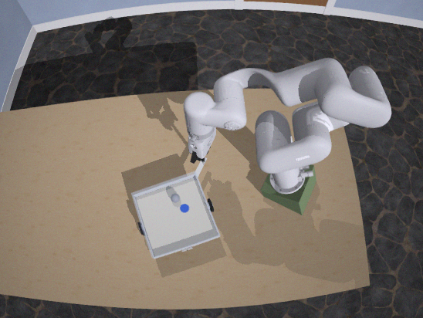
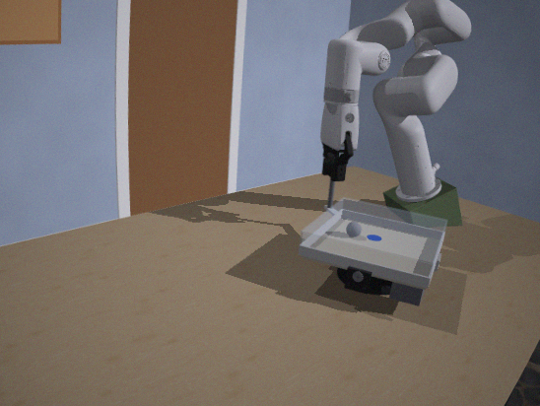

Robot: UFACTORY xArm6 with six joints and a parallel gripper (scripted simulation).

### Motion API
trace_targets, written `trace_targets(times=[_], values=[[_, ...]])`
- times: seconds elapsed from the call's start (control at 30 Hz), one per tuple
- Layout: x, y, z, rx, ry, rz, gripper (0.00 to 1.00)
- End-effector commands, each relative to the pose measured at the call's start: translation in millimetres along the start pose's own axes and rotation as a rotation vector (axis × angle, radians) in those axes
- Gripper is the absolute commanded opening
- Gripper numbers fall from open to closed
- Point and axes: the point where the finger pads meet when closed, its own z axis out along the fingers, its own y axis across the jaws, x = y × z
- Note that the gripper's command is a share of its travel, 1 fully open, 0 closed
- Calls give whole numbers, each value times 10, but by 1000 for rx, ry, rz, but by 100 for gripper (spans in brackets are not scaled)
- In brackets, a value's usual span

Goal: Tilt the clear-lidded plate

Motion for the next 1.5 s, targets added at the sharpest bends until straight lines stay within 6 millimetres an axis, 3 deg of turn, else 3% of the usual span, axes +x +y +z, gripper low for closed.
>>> trace_targets(times=[0.0, 1.47], values=[[26, -12, -29, 5, 9, 1, 0], [33, -19, -46, 5, 9, 1, 0]])
